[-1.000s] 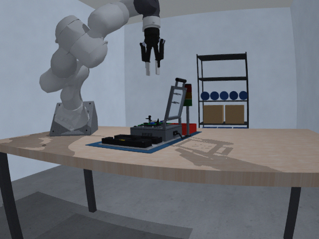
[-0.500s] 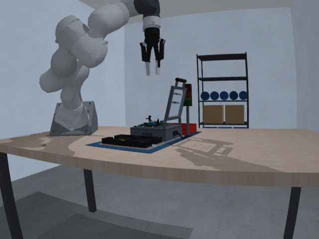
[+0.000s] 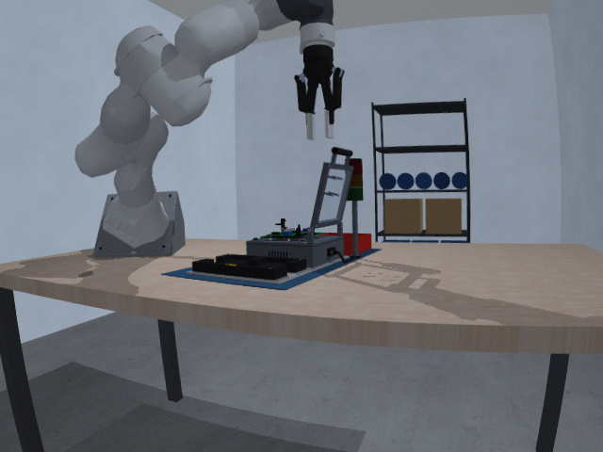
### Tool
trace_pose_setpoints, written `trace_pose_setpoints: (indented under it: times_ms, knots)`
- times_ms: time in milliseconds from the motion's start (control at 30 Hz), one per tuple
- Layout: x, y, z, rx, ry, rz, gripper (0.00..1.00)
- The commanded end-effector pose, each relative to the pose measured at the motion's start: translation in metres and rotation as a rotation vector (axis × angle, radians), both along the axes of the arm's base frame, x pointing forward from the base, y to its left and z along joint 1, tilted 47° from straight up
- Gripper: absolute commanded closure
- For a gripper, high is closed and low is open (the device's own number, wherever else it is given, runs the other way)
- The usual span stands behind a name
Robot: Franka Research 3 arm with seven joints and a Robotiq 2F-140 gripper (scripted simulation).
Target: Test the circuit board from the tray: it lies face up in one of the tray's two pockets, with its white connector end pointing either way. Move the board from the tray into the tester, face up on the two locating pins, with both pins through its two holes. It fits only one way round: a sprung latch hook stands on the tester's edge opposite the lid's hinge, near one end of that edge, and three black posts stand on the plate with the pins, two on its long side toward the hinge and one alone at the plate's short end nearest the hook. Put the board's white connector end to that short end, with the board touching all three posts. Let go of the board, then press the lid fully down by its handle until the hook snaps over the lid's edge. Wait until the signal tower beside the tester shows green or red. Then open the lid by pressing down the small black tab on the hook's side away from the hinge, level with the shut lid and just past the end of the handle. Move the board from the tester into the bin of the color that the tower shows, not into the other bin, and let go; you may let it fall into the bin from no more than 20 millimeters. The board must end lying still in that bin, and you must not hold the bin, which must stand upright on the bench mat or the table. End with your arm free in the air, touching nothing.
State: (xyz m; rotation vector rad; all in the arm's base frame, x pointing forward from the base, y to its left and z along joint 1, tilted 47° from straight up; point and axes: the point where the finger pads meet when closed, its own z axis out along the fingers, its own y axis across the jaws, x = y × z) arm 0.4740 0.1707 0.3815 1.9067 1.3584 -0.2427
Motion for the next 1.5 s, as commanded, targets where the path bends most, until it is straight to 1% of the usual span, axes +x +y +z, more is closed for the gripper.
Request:
trace_pose_setpoints:
  times_ms: [0, 100, 200, 1467]
  knots:
    - [0.028, -0.005, 0.015, -0.033, 0.045, 0.059, 0.70]
    - [0.043, -0.006, 0.022, -0.033, 0.045, 0.059, 0.70]
    - [0.050, -0.006, 0.026, -0.033, 0.045, 0.059, 0.70]
    - [0.053, -0.010, 0.023, -0.033, 0.045, 0.059, 0.70]
